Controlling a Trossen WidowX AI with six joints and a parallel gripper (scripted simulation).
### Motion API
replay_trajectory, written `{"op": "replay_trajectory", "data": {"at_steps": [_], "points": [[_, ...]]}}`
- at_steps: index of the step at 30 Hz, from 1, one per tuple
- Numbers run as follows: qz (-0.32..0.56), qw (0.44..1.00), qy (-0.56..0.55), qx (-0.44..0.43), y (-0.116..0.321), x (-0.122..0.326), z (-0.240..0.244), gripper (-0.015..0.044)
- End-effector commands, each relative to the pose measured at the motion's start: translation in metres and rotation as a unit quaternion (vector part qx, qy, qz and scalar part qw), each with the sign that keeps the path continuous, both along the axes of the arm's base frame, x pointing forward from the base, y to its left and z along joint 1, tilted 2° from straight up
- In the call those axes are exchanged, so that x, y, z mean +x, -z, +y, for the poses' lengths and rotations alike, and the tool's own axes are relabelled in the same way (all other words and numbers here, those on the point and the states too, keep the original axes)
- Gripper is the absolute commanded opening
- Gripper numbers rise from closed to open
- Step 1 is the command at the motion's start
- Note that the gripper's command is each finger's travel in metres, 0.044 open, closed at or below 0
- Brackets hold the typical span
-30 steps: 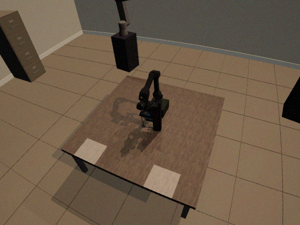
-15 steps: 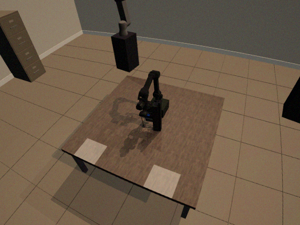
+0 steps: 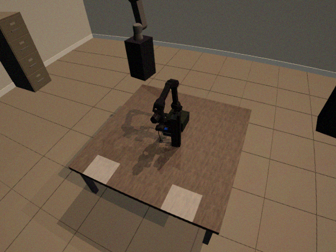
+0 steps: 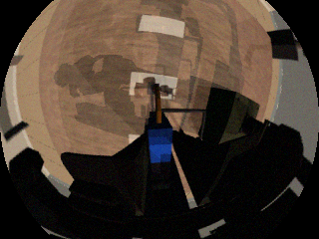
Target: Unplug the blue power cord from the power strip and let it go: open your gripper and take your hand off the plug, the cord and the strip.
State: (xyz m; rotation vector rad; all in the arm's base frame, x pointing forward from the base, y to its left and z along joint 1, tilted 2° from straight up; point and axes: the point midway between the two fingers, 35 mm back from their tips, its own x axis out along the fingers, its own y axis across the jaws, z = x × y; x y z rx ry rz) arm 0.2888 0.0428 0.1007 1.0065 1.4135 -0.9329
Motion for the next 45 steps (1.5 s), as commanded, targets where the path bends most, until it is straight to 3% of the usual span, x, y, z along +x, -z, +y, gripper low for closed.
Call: {"op": "replay_trajectory", "data": {"at_steps": [1, 7, 13, 45], "points": [[-0.014, 0.999, 0.024, -0.045, -0.002, 0.010, -0.038, 0.0000], [-0.014, 0.999, 0.025, -0.046, -0.002, 0.011, -0.047, 0.0000], [-0.010, 0.999, 0.020, -0.044, -0.001, 0.007, -0.037, 0.0158], [-0.014, 0.999, 0.025, -0.044, -0.011, 0.004, -0.021, 0.0160]]}}
